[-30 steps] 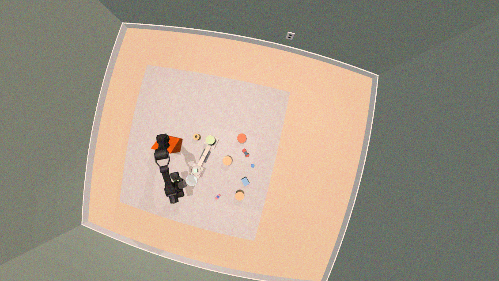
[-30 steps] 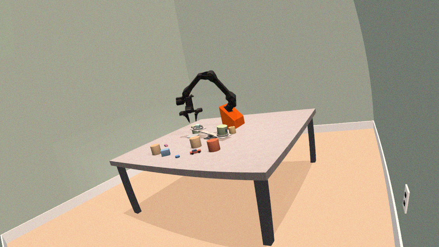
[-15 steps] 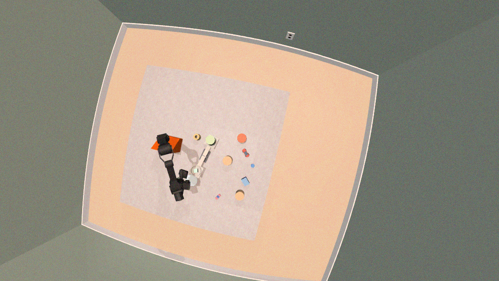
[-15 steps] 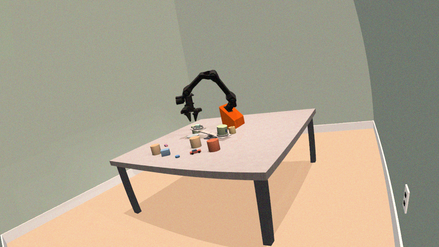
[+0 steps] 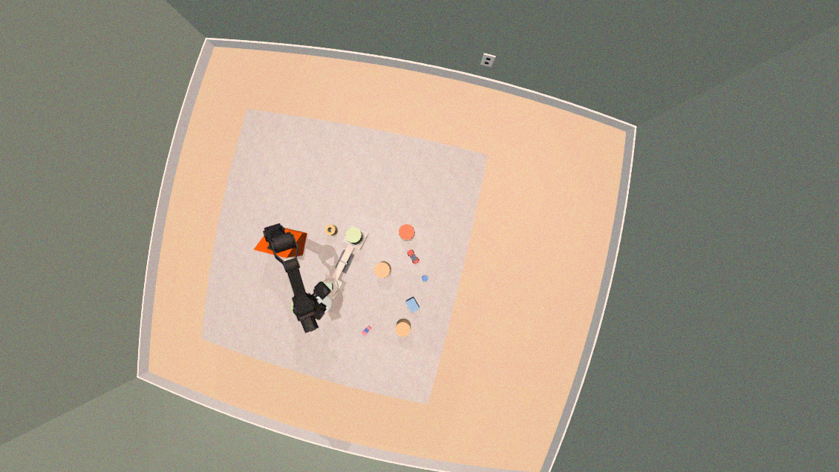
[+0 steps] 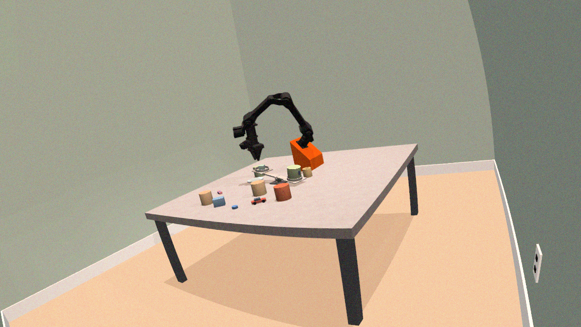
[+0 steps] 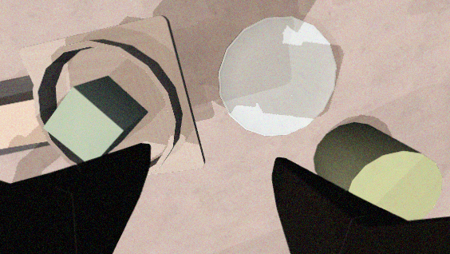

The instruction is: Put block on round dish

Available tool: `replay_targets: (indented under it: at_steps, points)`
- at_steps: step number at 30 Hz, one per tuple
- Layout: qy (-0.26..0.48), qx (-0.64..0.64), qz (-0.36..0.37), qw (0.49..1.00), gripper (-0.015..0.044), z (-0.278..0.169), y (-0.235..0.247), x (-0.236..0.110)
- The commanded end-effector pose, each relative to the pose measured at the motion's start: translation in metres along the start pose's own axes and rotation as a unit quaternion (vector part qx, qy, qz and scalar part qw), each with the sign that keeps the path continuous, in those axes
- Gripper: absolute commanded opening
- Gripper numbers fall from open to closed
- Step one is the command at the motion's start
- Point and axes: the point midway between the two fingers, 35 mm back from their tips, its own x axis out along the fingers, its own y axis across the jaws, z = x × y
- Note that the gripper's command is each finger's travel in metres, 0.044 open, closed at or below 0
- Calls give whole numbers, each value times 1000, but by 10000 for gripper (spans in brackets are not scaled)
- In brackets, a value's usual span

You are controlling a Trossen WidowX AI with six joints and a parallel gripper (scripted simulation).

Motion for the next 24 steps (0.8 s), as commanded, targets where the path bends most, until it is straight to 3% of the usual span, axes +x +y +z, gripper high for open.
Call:
replay_targets:
  at_steps: [1,15,24]
  points:
    - [-3,78,2,997,260,1,16,-5]
    - [6,310,8,951,260,0,59,-8]
    - [7,321,8,947,260,0,61,-7]
